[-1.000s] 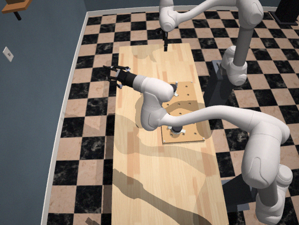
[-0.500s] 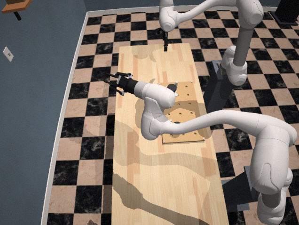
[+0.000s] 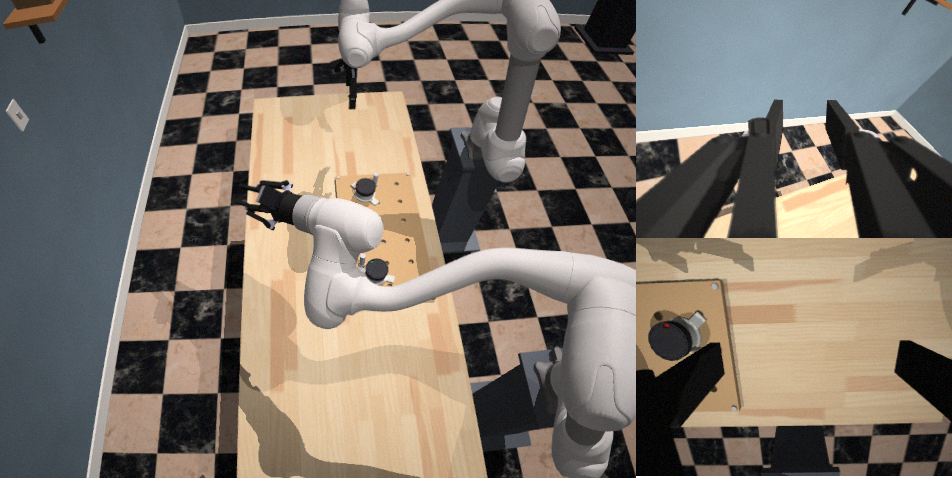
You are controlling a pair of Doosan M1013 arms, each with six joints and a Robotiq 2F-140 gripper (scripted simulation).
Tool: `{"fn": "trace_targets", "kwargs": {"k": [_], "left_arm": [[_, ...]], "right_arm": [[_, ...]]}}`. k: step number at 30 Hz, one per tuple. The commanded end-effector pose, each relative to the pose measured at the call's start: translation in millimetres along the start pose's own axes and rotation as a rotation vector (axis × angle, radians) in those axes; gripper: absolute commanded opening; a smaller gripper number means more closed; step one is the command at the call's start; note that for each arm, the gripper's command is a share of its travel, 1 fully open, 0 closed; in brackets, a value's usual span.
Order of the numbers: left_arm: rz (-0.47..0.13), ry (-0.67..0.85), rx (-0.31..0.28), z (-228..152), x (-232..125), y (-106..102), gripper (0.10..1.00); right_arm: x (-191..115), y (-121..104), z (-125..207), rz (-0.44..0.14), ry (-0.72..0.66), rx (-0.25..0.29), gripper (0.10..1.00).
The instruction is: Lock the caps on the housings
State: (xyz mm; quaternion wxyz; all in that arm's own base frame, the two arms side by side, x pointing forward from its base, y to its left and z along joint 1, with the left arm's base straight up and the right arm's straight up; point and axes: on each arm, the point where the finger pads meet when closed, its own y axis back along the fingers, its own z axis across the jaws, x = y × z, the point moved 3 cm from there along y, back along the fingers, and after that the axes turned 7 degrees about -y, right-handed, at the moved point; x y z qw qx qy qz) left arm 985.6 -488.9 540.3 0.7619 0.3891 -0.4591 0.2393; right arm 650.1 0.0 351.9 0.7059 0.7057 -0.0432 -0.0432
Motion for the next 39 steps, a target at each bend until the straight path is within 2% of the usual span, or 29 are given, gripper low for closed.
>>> {"fn": "trace_targets", "kwargs": {"k": [1, 7, 10, 24, 27, 39], "left_arm": [[-0.059, -0.007, 0.013, -17, -16, 20, 0.328], [-0.141, -0.014, 0.031, -42, -42, 48, 0.328], [-0.152, -0.017, 0.03, -43, -46, 50, 0.328], [-0.331, -0.006, 0.082, -95, -105, 116, 0.328], [-0.34, -0.006, 0.082, -96, -109, 118, 0.328], [-0.472, 0.016, 0.134, -132, -153, 174, 0.328]], "right_arm": [[0, 1, 0, 0.001, 0.0, 0.001, 1.0], [0, 1, 0, 0.001, 0.0, 0.001, 1.0], [0, 1, 0, 0.001, 0.0, 0.001, 1.0], [0, 1, 0, 0.001, 0.0, 0.001, 1.0], [0, 1, 0, 0.001, 0.0, 0.001, 1.0], [0, 1, 0, 0.001, 0.0, 0.001, 1.0]]}}
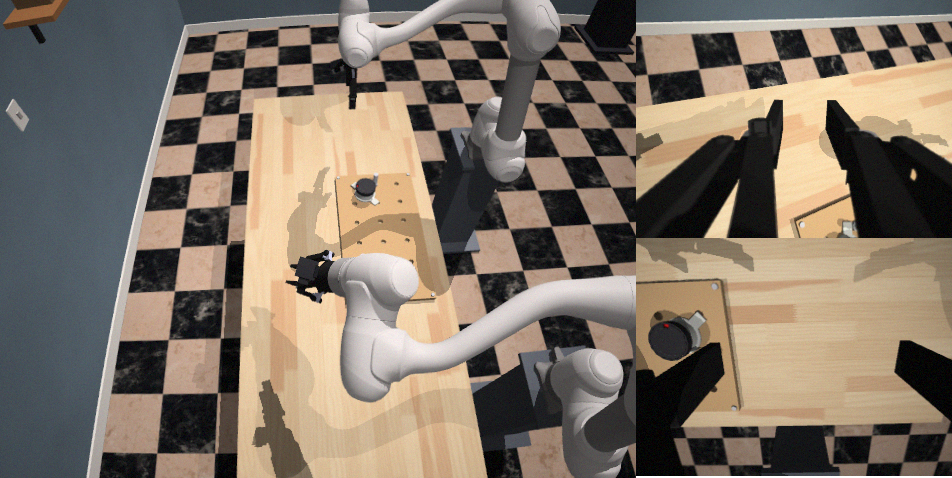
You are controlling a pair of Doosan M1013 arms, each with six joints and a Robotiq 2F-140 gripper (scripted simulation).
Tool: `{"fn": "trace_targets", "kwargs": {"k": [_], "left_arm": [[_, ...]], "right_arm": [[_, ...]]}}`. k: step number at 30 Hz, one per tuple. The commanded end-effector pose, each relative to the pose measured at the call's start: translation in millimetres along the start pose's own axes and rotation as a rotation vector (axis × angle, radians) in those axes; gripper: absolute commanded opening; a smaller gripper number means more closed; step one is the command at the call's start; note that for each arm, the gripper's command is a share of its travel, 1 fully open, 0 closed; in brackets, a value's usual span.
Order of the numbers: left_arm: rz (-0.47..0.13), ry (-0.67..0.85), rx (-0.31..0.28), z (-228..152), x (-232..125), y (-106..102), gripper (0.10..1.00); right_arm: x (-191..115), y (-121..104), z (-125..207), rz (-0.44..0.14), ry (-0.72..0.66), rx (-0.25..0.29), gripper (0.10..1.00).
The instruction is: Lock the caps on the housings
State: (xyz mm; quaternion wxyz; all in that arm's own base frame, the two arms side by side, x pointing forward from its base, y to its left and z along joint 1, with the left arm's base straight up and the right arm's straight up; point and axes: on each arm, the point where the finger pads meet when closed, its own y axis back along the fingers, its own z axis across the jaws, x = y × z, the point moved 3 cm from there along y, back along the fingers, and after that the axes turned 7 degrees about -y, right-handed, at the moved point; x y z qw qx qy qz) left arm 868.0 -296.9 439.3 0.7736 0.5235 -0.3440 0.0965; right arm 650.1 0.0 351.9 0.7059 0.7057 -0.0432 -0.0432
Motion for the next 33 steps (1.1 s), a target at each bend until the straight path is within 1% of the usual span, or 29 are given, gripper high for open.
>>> {"fn": "trace_targets", "kwargs": {"k": [1, 2, 5, 19, 22, 33], "left_arm": [[-0.043, 0.008, 0.017, -13, -21, 11, 0.328], [-0.054, 0.011, 0.021, -17, -26, 13, 0.328], [-0.062, 0.011, 0.022, -18, -29, 14, 0.328], [-0.223, 0.056, 0.092, -65, -108, 56, 0.328], [-0.23, 0.057, 0.094, -66, -111, 57, 0.328], [-0.354, 0.102, 0.155, -99, -173, 95, 0.328]], "right_arm": [[0, 1, 0, 0.001, 0.0, 0.001, 1.0], [0, 1, 0, 0.001, 0.0, 0.001, 1.0], [0, 1, 0, 0.001, 0.0, 0.001, 1.0], [0, 1, 0, 0.001, 0.0, 0.001, 1.0], [0, 1, 0, 0.001, 0.0, 0.001, 1.0], [0, 1, 0, 0.001, 0.0, 0.001, 1.0]]}}
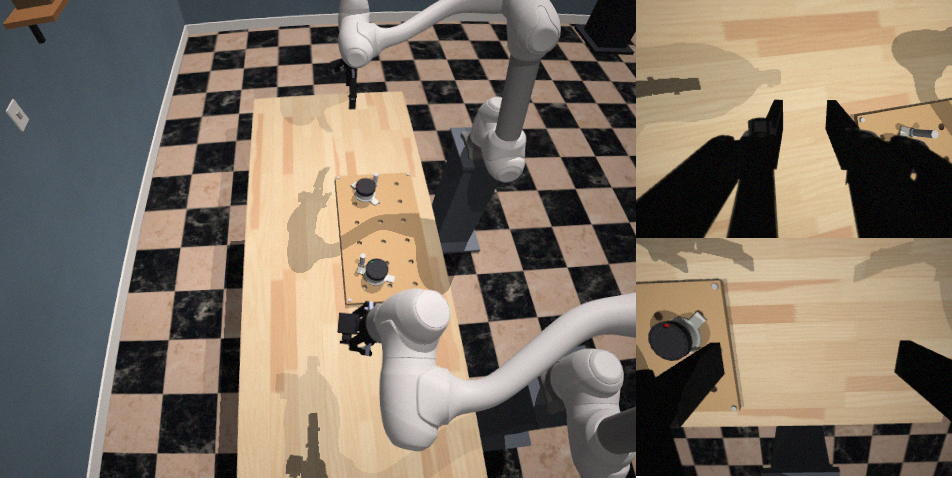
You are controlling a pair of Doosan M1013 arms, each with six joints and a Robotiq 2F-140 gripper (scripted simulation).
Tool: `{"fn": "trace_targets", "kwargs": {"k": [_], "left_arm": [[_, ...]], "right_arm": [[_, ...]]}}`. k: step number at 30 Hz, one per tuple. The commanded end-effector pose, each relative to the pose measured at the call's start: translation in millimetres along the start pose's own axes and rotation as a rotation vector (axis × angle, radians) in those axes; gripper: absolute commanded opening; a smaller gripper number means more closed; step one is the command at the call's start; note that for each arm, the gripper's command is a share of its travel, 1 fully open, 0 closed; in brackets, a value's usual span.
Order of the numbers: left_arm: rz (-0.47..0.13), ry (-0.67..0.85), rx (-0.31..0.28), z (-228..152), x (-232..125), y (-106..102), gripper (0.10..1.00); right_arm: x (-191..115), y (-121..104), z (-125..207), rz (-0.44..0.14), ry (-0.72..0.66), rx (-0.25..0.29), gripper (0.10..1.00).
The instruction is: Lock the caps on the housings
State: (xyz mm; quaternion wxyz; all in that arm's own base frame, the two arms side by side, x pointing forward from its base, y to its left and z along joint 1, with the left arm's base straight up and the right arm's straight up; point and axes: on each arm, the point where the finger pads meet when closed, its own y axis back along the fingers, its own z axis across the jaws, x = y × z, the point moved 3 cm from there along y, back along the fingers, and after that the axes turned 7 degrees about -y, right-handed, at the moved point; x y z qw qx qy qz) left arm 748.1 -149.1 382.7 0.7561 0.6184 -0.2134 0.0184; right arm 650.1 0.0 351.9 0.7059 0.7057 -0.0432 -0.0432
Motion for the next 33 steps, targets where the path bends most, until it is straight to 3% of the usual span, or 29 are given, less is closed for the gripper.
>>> {"fn": "trace_targets", "kwargs": {"k": [1, 6, 20, 29, 33], "left_arm": [[-0.045, 0.017, 0.023, -15, -25, 6, 0.328], [-0.074, 0.027, 0.036, -24, -40, 9, 0.328], [-0.27, 0.121, 0.139, -94, -109, 25, 0.328], [-0.35, 0.163, 0.181, -119, -138, 37, 0.328], [-0.354, 0.165, 0.184, -120, -140, 38, 0.328]], "right_arm": [[0, 1, 0, 0.001, 0.0, 0.001, 1.0], [0, 1, 0, 0.001, 0.0, 0.001, 1.0], [0, 1, 0, 0.001, 0.0, 0.001, 1.0], [0, 1, 0, 0.001, 0.0, 0.001, 1.0], [0, 1, 0, 0.001, 0.0, 0.001, 1.0]]}}
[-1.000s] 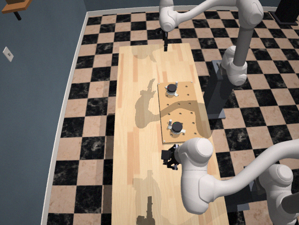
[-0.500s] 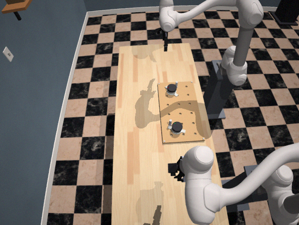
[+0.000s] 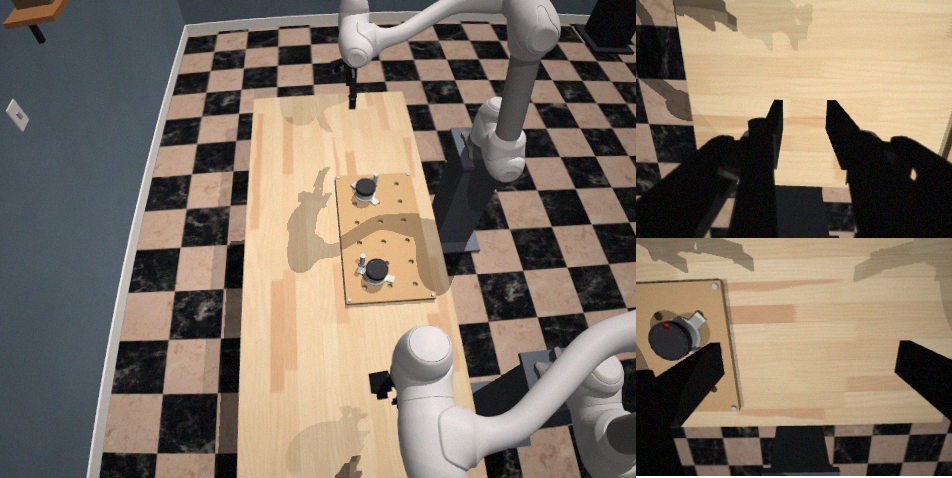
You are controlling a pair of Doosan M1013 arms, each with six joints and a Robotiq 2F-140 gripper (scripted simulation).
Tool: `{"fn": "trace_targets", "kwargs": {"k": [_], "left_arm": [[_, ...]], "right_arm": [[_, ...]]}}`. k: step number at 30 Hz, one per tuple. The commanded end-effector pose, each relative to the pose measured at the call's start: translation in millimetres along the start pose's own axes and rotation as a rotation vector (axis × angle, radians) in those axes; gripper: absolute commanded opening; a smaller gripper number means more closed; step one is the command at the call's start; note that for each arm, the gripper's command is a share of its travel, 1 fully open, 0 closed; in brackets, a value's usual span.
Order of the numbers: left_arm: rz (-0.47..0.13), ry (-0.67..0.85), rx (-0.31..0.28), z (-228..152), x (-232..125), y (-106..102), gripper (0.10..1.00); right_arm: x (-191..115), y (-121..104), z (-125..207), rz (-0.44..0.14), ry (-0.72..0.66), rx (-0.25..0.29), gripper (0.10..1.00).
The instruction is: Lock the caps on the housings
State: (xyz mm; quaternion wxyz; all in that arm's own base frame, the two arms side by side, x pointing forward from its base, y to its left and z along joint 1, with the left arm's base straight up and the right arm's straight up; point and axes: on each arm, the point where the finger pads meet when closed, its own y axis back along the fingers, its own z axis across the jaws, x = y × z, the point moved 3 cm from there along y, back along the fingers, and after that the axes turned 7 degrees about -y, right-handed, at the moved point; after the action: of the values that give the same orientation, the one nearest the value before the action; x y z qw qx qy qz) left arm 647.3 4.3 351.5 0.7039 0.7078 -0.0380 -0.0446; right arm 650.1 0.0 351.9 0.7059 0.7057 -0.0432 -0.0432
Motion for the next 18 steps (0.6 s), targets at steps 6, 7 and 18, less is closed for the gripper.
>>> {"fn": "trace_targets", "kwargs": {"k": [6, 7, 18], "left_arm": [[0.001, 0.0, 0.0, 0.0, 0.2, 0.7, 0.328], [0.004, -0.002, -0.001, 1.2, 1.2, 0.9, 0.328], [0.008, -0.004, -0.003, 2.8, 2.6, 1.2, 0.339]], "right_arm": [[0.1, 0.7, -0.1, 0.001, 0.0, 0.001, 1.0], [0.1, 0.7, -0.1, 0.001, 0.0, 0.001, 1.0], [0.1, 0.7, -0.1, 0.001, 0.0, 0.001, 1.0]]}}
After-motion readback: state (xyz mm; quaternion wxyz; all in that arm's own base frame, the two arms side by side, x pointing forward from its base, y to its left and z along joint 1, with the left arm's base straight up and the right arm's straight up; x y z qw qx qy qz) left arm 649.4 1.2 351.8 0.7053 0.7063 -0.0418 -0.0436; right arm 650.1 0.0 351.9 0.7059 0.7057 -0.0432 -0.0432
